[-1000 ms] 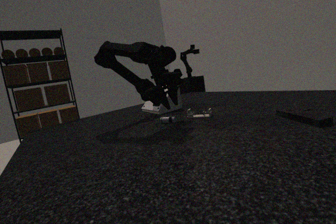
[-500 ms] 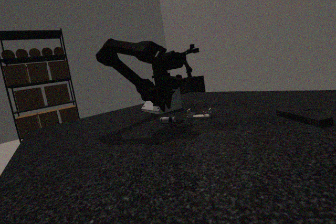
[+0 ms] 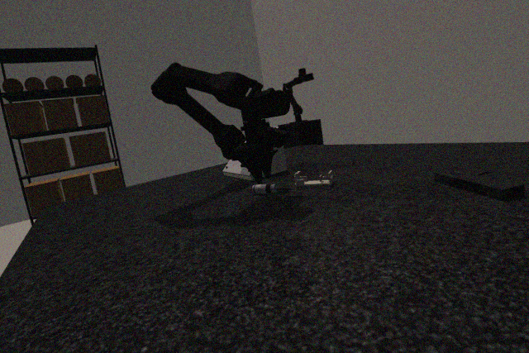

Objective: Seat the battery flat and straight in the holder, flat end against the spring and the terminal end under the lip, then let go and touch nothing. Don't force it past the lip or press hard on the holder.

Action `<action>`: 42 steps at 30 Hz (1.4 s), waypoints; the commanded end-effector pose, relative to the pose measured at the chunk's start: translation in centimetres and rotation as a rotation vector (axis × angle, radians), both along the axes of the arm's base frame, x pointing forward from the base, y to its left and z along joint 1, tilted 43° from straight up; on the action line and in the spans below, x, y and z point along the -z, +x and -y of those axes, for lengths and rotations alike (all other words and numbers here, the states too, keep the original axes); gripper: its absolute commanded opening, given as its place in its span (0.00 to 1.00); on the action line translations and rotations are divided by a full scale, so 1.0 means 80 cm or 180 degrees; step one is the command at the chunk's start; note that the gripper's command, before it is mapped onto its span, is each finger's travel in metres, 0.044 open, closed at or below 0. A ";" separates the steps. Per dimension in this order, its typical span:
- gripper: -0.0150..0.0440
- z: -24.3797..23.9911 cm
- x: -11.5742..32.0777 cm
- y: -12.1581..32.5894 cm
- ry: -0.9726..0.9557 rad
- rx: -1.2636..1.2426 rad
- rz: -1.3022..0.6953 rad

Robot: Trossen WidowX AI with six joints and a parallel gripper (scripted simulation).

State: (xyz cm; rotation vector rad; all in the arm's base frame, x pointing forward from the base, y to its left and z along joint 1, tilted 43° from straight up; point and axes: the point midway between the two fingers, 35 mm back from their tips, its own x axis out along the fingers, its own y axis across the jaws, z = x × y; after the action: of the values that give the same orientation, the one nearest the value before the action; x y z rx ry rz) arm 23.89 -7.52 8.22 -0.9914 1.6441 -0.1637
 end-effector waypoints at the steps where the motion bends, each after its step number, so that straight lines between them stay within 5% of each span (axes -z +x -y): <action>1: 0.66 0.008 0.010 -0.003 -0.0019 -0.0004 -0.0051; 16: 0.66 0.027 0.029 -0.005 -0.0030 -0.0003 -0.0051; 21: 0.44 0.027 0.029 -0.005 -0.0030 -0.0003 -0.0051; 26: 0.39 0.027 0.029 -0.005 -0.0030 -0.0003 -0.0051; 42: 0.39 -0.016 -0.017 -0.005 -0.0023 -0.0003 -0.0052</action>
State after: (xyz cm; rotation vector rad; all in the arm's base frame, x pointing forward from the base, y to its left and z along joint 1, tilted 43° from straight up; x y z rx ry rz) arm 23.58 -6.82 8.64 -1.0125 1.6638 -0.1552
